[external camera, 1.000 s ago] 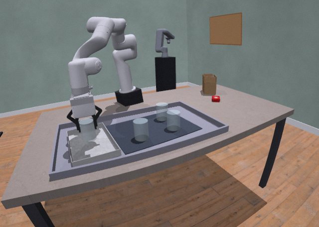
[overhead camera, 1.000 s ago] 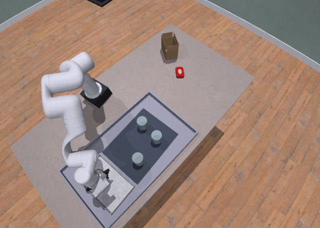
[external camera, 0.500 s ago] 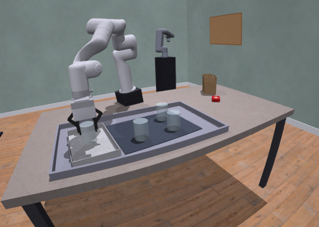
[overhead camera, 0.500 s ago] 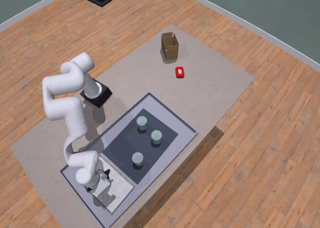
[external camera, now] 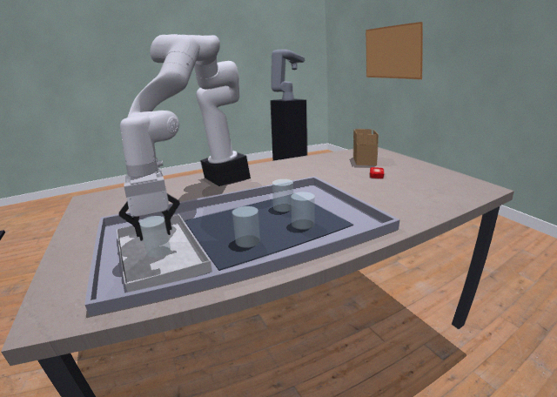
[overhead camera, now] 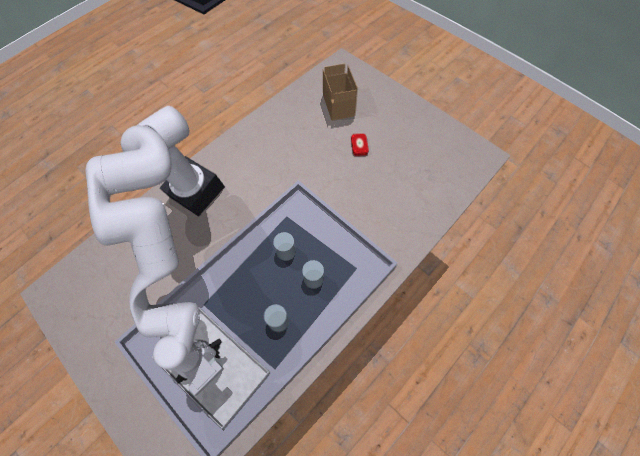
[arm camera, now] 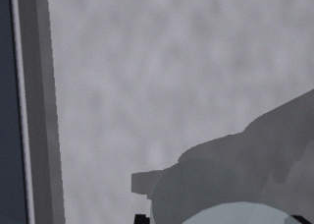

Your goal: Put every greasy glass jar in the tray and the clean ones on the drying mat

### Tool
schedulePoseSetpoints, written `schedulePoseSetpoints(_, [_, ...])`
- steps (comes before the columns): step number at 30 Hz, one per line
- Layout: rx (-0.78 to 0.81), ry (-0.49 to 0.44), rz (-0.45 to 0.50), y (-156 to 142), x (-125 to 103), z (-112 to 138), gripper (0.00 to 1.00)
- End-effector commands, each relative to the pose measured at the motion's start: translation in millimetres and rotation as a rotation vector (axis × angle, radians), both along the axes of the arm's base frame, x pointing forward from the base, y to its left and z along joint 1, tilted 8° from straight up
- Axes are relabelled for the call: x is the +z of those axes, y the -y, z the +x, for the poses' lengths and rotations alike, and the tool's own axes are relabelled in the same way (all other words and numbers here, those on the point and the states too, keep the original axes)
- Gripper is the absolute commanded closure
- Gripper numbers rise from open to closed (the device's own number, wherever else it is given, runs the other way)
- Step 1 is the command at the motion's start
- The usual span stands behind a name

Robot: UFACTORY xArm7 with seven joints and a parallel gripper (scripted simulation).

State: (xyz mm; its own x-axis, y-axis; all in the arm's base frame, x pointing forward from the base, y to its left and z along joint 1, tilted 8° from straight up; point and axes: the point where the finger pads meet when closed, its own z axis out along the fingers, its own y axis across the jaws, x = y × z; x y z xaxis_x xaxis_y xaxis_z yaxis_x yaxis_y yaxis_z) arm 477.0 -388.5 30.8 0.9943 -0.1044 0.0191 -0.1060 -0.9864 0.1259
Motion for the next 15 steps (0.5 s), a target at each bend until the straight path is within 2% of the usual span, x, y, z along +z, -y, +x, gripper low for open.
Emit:
schedulePoseSetpoints(1, [0.000, 0.005, -0.003, 1.0, 2.5, 1.6, 0.00])
schedulePoseSetpoints(12, [0.000, 0.005, -0.003, 1.0, 2.5, 1.6, 0.00])
schedulePoseSetpoints(15, [0.000, 0.005, -0.003, 0.0, 10.2, 1.5, 0.00])
